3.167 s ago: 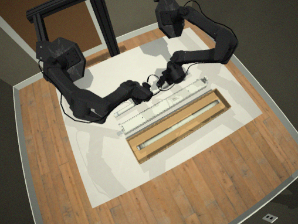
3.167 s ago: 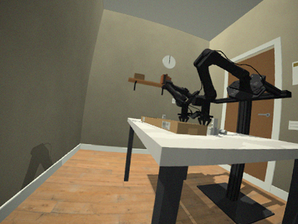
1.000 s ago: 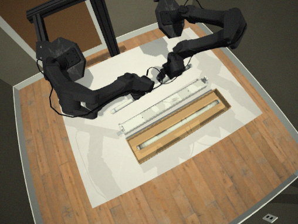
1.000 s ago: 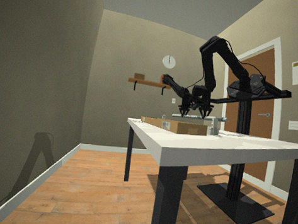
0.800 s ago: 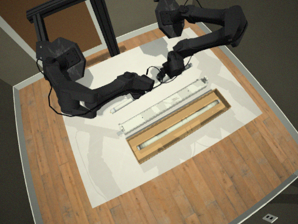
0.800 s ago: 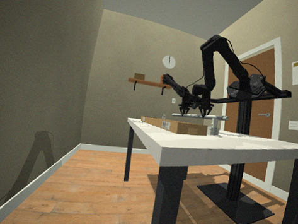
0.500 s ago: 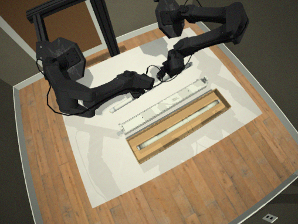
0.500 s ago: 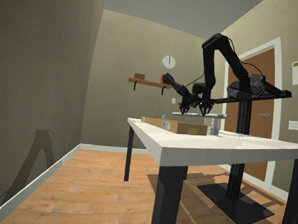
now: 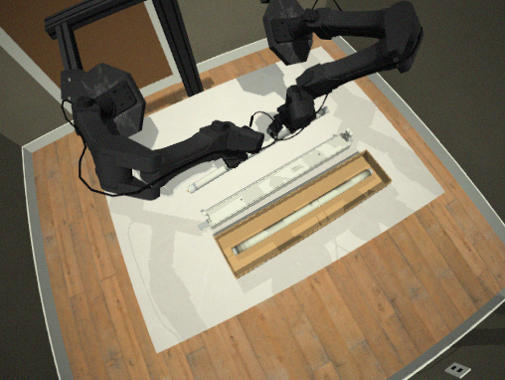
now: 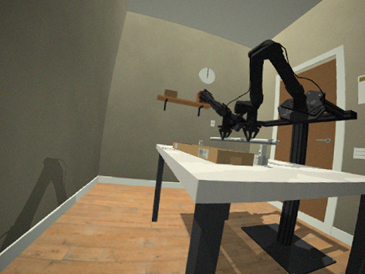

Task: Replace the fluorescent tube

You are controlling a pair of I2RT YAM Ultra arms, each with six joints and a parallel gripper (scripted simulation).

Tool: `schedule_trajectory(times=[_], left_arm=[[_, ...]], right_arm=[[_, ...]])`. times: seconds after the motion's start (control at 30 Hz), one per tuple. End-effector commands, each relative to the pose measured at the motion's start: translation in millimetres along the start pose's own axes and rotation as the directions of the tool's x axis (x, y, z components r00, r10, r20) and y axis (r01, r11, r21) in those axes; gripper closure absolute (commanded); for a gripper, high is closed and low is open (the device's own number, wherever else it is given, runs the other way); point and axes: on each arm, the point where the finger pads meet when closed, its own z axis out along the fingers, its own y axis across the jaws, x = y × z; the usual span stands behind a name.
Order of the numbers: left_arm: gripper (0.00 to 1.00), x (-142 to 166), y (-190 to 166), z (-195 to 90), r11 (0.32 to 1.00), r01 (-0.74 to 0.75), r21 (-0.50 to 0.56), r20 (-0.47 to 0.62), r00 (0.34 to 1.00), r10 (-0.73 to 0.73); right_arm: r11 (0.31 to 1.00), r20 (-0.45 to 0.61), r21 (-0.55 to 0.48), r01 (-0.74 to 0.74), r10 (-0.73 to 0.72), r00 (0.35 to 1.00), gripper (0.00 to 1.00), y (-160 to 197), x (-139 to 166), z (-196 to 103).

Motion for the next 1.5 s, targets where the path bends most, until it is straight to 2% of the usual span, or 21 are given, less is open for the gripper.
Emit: schedule_trajectory(times=[0.0, 0.13, 0.37, 0.4, 0.5, 0.6, 0.9, 0.93, 1.07, 1.17, 1.3, 1.37, 1.47], left_arm=[[0.89, -16.4, 4.4, -3.1, 1.0, 0.011, -0.008, 0.052, 0.999, -0.01], [0.89, -21.8, 17.1, -8.1, 0.999, 0.032, -0.032, 0.078, 0.996, -0.029], [0.89, -19.6, 7.6, -4.2, 1.0, 0.018, -0.013, 0.068, 0.998, -0.017], [0.89, -22.3, 6.4, -2.7, 1.0, 0.017, -0.012, 0.066, 0.998, -0.016], [0.89, -22.5, 13.5, -5.9, 0.999, 0.029, -0.024, 0.077, 0.997, -0.027], [0.89, -21.4, 18.3, -8.2, 0.999, 0.033, -0.031, 0.083, 0.996, -0.03], [0.89, -18.4, 19.5, -6.5, 0.999, 0.036, -0.024, 0.077, 0.996, -0.034], [0.89, -16.3, 14.0, -5.0, 1.0, 0.001, -0.004, 0.065, 0.998, 0.0], [0.89, -18.3, 22.0, -6.4, 1.0, 0.016, -0.018, 0.073, 0.997, -0.015], [0.89, -14.7, 22.9, -5.5, 1.0, 0.009, -0.01, 0.065, 0.998, -0.008], [0.89, -12.0, 28.3, -3.8, 1.0, 0.012, -0.008, 0.06, 0.998, -0.011], [0.89, -13.1, 31.2, -4.9, 1.0, 0.006, -0.009, 0.064, 0.998, -0.005], [0.89, -16.2, 34.6, -6.3, 0.999, 0.028, -0.025, 0.073, 0.997, -0.026]], right_arm=[[1.0, 0.046, 0.01, -0.001, 0.001, 0.999, 0.89, -5.5, -12.4, -7.7], [1.0, 0.045, 0.0, 0.013, -0.013, 0.999, 0.89, 3.2, -10.1, -4.8], [1.0, 0.045, 0.0, 0.005, -0.005, 0.999, 0.89, 0.9, -10.5, -3.3], [0.999, 0.043, -0.006, 0.033, -0.033, 0.999, 0.89, 11.6, -11.2, -3.8], [1.0, 0.052, 0.0, -0.013, 0.013, 0.999, 0.89, -6.1, -13.1, -1.9], [1.0, 0.051, -0.01, 0.025, -0.024, 0.998, 0.89, -1.1, -14.2, -7.4], [1.0, 0.045, -0.021, 0.008, -0.007, 0.999, 0.89, -6.4, -8.9, -2.8], [1.0, 0.05, -0.019, 0.02, -0.019, 0.999, 0.89, -6.6, -11.9, -6.4], [1.0, 0.056, -0.011, 0.016, -0.015, 0.998, 0.89, -11.0, -14.2, -9.7], [1.0, 0.043, -0.025, 0.003, -0.002, 0.999, 0.89, -14.2, -7.9, -2.5], [1.0, 0.05, -0.018, 0.022, -0.021, 0.999, 0.89, -14.5, -14.9, -6.9], [0.999, 0.031, -0.039, 0.009, -0.008, 0.999, 0.89, -15.2, -7.1, 4.1], [1.0, 0.048, -0.018, 0.011, -0.011, 0.999, 0.89, -16.3, -15.4, -3.4]])
